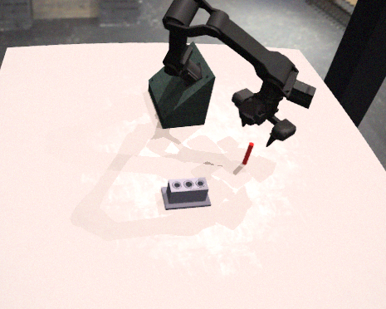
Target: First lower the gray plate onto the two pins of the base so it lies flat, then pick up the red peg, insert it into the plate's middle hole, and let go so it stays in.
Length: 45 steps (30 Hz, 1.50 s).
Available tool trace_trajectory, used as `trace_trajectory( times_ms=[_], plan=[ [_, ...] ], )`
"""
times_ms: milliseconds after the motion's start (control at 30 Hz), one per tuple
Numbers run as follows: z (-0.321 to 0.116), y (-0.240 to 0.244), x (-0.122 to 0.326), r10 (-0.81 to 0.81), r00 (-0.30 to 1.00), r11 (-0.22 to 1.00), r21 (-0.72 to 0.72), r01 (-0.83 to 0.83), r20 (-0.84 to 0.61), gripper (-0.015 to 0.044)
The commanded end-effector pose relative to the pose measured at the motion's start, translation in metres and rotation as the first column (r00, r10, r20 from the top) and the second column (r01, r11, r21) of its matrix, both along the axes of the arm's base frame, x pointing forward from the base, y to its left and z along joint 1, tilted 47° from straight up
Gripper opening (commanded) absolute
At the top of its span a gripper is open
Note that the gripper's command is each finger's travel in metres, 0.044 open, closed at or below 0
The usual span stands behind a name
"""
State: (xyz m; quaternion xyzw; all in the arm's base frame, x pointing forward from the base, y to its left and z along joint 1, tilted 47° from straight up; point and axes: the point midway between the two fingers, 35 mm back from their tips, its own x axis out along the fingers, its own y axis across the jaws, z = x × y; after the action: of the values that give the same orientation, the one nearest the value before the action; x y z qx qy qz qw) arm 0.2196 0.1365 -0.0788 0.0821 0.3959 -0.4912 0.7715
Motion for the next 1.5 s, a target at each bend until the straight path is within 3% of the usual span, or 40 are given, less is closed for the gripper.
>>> trace_trajectory(
  times_ms=[0,1300,1467],
  plan=[
    [-0.008,-0.010,0.003,0.005,1.000,1.000,-0.006,-0.005,0.001,0.0440],
    [-0.046,-0.051,0.014,0.004,1.000,1.000,-0.009,-0.004,0.002,0.0440],
    [-0.046,-0.051,0.014,0.004,1.000,1.000,-0.009,-0.004,0.002,0.0309]
  ],
)
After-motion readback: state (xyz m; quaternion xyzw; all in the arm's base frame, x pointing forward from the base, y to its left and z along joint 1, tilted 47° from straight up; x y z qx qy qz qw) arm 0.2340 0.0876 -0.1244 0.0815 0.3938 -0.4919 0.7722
